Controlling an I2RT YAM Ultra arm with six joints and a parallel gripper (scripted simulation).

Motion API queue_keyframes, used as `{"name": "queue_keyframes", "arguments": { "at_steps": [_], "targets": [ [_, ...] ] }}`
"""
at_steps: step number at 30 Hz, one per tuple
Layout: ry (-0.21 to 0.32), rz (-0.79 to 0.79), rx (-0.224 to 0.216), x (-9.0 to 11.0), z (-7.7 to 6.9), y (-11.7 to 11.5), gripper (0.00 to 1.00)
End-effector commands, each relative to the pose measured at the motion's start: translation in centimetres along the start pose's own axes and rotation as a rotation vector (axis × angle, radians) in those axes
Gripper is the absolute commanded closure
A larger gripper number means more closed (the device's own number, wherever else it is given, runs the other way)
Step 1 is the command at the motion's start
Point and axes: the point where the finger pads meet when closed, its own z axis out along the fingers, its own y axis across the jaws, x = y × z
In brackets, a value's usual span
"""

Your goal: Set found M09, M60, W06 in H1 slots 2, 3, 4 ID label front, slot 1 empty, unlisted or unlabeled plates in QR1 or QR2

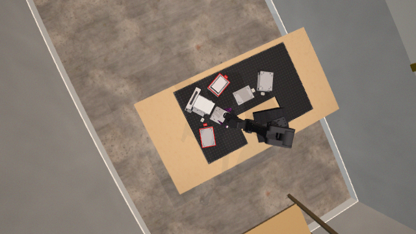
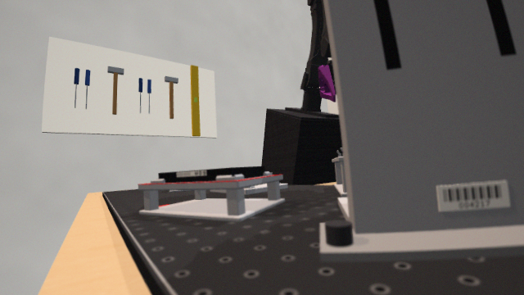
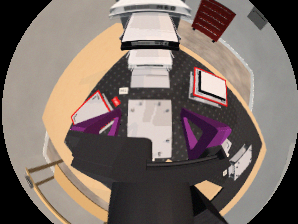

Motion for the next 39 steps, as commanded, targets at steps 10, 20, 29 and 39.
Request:
{"name": "queue_keyframes", "arguments": {
  "at_steps": [10, 20, 29, 39],
  "targets": [
    [-0.039, 0.007, -0.005, -0.9, 1.3, 0.2, 0.00],
    [-0.039, 0.007, -0.005, -1.7, 2.3, 0.2, 0.00],
    [-0.039, 0.006, -0.005, -2.2, 3.0, 0.2, 0.00],
    [-0.039, 0.006, -0.005, -2.2, 3.0, 0.2, 0.00]
  ]
}}
